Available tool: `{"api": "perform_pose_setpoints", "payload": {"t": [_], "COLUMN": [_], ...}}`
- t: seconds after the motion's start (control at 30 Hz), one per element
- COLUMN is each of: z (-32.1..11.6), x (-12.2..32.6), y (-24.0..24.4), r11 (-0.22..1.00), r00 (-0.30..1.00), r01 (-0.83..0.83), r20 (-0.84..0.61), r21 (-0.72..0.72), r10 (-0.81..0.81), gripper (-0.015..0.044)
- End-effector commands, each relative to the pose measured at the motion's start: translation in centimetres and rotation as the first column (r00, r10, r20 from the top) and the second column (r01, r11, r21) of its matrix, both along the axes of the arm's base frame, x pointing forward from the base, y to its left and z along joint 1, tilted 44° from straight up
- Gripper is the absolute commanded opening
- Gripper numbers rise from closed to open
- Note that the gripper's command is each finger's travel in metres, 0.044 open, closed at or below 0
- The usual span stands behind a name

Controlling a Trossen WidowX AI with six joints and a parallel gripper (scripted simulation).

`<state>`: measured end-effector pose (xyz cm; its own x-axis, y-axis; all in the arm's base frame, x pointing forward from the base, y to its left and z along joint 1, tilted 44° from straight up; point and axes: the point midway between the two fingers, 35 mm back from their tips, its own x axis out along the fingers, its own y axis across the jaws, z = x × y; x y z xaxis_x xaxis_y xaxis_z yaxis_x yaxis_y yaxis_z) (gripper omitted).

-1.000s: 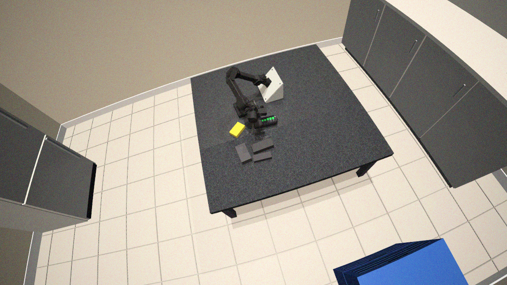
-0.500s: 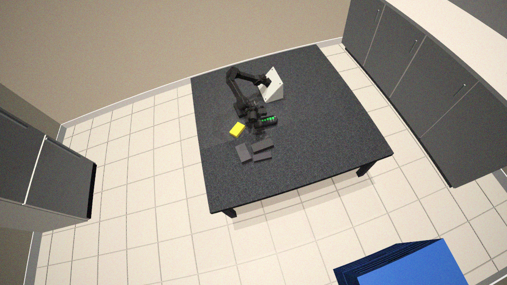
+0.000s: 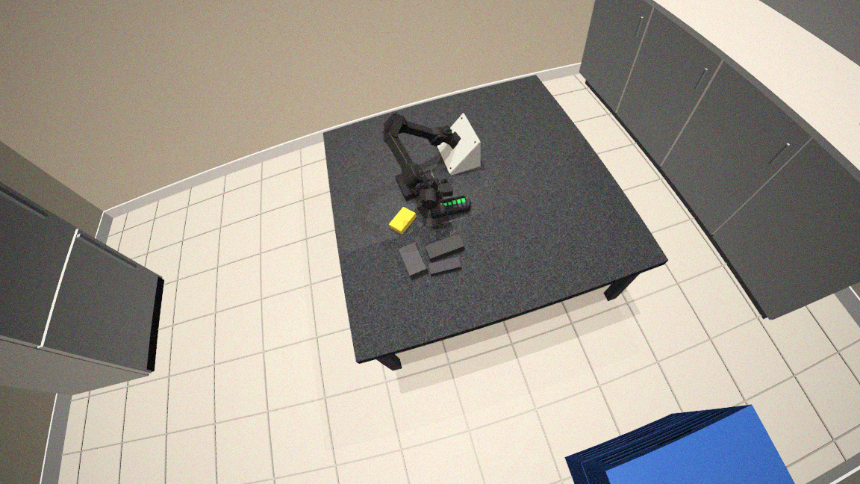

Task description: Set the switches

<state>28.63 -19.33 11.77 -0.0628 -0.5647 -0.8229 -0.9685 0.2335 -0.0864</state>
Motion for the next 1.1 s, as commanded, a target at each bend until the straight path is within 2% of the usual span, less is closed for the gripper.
{"api": "perform_pose_setpoints", "payload": {"t": [0.0,1.07], "z": [0.1,0.8], "x": [0.2,0.6], "y": [0.5,2.8], "r11": [1.000,0.999], "r00": [1.000,1.000], "r01": [-0.007,-0.003], "r20": [0.000,-0.013], "r21": [0.003,-0.050], "r10": [0.007,0.002], "gripper": [0.0336,0.0336]}}
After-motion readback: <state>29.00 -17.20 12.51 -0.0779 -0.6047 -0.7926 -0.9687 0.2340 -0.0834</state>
